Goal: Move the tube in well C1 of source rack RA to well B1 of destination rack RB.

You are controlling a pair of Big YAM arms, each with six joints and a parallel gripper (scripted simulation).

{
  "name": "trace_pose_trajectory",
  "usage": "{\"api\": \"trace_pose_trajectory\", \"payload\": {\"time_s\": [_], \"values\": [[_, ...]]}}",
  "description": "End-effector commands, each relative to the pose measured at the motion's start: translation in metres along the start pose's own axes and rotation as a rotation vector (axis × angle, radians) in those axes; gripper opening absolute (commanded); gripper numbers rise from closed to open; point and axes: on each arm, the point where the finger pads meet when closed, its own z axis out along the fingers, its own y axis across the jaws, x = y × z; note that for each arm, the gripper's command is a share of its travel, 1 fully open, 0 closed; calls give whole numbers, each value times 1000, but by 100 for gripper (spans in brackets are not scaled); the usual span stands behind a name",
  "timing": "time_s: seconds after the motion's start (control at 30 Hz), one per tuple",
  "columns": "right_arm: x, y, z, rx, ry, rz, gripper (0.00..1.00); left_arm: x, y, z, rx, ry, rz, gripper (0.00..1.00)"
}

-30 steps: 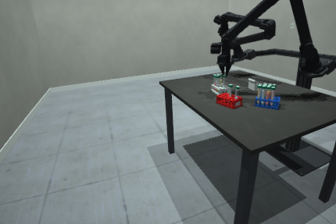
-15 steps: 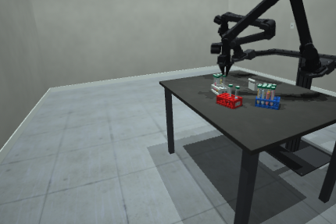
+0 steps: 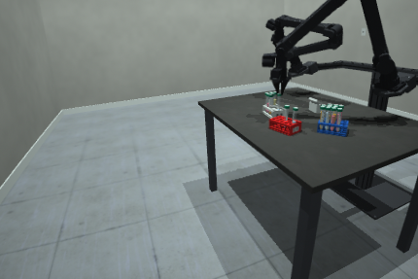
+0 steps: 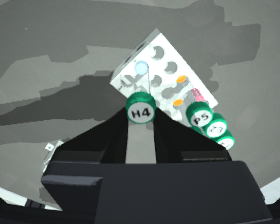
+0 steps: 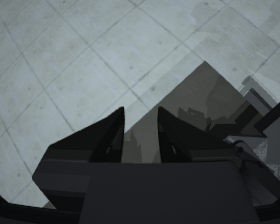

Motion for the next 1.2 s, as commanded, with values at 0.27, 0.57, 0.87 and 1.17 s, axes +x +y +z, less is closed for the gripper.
{"api": "trace_pose_trajectory", "payload": {"time_s": [0.27,0.57,0.87,1.17], "values": [[-8,9,-11,-29,-16,9,30,-10,-14,4,6,0,-8,0],[-8,9,-11,-29,-16,9,30,-11,-15,3,9,-1,-10,0],[-8,9,-11,-29,-16,9,30,-10,-13,5,3,1,-8,0],[-8,9,-11,-29,-16,9,30,-9,-12,5,2,1,-9,0]]}}
